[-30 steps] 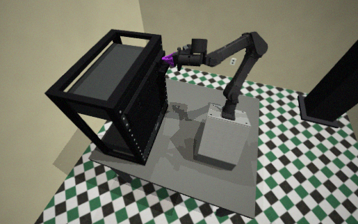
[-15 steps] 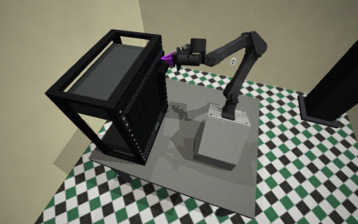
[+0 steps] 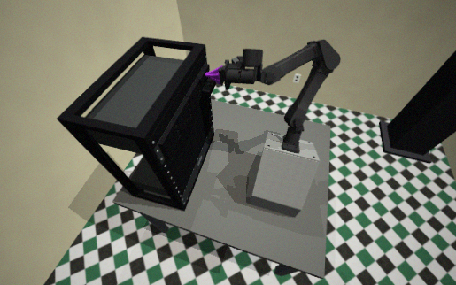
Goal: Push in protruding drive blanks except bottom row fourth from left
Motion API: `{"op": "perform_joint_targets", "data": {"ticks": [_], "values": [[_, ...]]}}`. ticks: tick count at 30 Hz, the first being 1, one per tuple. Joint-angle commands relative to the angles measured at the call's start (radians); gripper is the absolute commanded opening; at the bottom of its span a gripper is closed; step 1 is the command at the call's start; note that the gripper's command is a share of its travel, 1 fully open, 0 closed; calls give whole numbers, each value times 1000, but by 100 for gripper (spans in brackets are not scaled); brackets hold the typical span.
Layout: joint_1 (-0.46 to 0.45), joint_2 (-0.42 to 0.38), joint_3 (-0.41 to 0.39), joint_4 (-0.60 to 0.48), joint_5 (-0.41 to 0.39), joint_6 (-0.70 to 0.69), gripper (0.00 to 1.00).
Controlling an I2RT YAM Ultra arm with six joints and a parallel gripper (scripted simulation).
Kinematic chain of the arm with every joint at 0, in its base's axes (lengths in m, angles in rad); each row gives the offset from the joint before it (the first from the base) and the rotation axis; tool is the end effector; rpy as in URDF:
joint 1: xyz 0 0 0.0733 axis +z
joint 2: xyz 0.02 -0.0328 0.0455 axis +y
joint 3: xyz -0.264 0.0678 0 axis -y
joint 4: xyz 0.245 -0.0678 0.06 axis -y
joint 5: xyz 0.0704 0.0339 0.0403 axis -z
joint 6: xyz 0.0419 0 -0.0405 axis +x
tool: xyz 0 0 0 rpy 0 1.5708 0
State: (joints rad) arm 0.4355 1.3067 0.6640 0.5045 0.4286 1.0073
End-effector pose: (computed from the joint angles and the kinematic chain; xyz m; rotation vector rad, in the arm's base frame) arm 0.2704 0.1078 0.2597 0.7964 1.5557 0.7067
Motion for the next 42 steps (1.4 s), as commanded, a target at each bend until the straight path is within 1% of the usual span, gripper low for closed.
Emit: {"op": "perform_joint_targets", "data": {"ticks": [1, 10, 36, 42], "values": [[10, 9, 68, 67, -51, -12, 0], [-7, 17, 72, 70, -57, -13, 0], [-2, 20, 74, 71, -59, -13, 0], [-23, 38, 87, 77, -69, -14, 0]]}}
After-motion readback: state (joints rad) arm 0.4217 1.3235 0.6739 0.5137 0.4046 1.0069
